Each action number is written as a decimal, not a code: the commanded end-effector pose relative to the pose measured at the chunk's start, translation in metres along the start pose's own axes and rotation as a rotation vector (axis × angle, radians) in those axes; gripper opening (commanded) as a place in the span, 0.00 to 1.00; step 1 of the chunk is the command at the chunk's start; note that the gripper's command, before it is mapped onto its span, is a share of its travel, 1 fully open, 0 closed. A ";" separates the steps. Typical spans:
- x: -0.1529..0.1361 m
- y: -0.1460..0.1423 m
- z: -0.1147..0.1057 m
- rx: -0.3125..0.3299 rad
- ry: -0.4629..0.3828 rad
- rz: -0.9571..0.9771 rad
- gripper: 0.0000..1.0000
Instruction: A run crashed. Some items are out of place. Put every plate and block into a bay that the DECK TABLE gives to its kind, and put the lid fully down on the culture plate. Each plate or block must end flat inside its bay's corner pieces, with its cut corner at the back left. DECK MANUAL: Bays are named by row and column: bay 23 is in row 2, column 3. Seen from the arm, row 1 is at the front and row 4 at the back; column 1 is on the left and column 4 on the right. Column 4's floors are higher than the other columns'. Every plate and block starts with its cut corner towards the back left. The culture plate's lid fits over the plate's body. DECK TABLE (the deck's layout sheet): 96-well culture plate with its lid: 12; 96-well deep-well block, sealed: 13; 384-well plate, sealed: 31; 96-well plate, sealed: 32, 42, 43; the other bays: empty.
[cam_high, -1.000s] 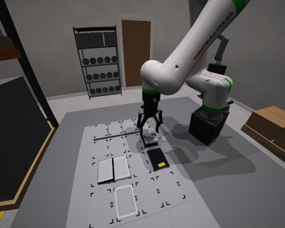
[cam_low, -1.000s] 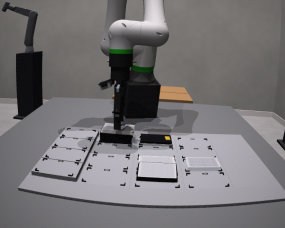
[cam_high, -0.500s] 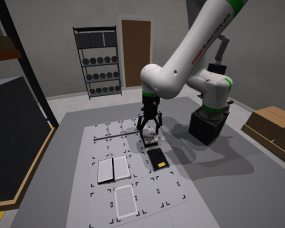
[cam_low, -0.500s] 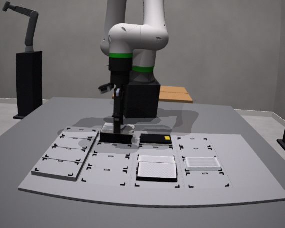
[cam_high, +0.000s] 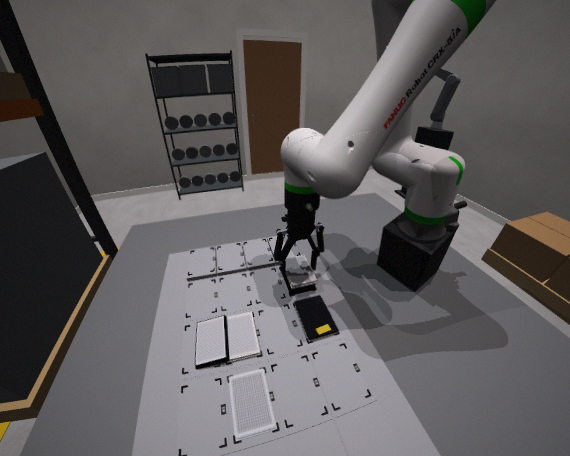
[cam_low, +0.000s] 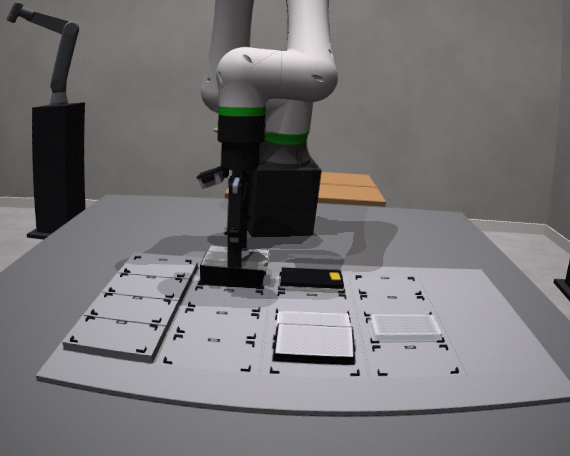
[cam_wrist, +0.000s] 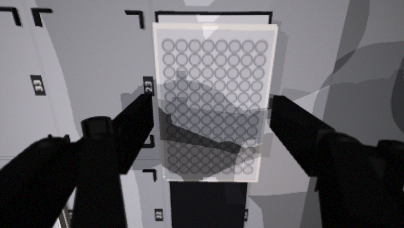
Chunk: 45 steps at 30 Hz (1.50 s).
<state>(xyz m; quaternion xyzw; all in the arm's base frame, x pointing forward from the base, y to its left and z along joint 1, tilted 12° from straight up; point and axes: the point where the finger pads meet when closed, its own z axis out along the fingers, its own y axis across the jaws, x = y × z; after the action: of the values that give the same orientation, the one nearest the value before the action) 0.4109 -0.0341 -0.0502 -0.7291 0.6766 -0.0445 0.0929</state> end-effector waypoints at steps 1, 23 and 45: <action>0.000 -0.001 0.000 0.001 0.000 0.000 0.68; 0.000 -0.001 0.000 0.001 0.000 0.000 0.62; 0.000 -0.001 -0.001 0.001 0.000 0.000 0.60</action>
<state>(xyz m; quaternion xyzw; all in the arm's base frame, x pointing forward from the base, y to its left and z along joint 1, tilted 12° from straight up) 0.4107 -0.0341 -0.0499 -0.7291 0.6766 -0.0445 0.0928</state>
